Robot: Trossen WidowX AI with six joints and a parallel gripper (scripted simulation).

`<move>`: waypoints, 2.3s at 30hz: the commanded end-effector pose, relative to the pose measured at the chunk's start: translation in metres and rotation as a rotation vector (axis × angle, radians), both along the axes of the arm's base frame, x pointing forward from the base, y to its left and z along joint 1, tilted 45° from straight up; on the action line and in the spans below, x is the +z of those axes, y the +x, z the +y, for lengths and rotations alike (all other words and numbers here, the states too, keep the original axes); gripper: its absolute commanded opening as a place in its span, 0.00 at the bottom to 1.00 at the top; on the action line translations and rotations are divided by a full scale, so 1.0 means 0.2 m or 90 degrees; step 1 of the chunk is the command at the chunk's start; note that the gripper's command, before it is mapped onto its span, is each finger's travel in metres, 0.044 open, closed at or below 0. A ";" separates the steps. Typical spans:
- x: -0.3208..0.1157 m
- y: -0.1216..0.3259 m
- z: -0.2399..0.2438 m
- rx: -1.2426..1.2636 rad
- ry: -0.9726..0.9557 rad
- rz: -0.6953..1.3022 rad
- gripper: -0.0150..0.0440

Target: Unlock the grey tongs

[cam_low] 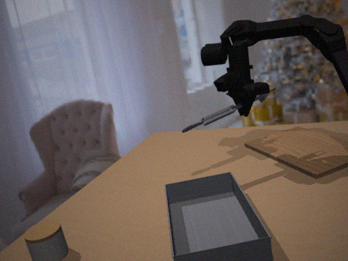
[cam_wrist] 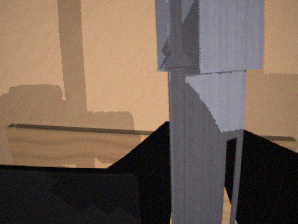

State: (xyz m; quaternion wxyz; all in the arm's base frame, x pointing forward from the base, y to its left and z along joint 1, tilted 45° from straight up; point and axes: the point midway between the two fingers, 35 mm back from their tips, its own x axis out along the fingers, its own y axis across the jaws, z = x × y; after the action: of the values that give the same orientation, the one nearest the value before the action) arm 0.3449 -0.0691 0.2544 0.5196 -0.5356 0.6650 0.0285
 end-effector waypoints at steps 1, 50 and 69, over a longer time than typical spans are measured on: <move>0.02 -0.02 -0.02 -0.072 0.016 -0.069 0.00; 0.20 -0.30 -0.25 -0.950 0.142 -0.893 0.00; 0.26 -0.42 -0.32 -1.284 0.189 -1.220 0.00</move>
State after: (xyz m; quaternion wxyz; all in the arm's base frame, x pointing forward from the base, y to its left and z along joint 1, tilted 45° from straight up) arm 0.2644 -0.1318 0.3051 0.6375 0.3774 0.1786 -0.6475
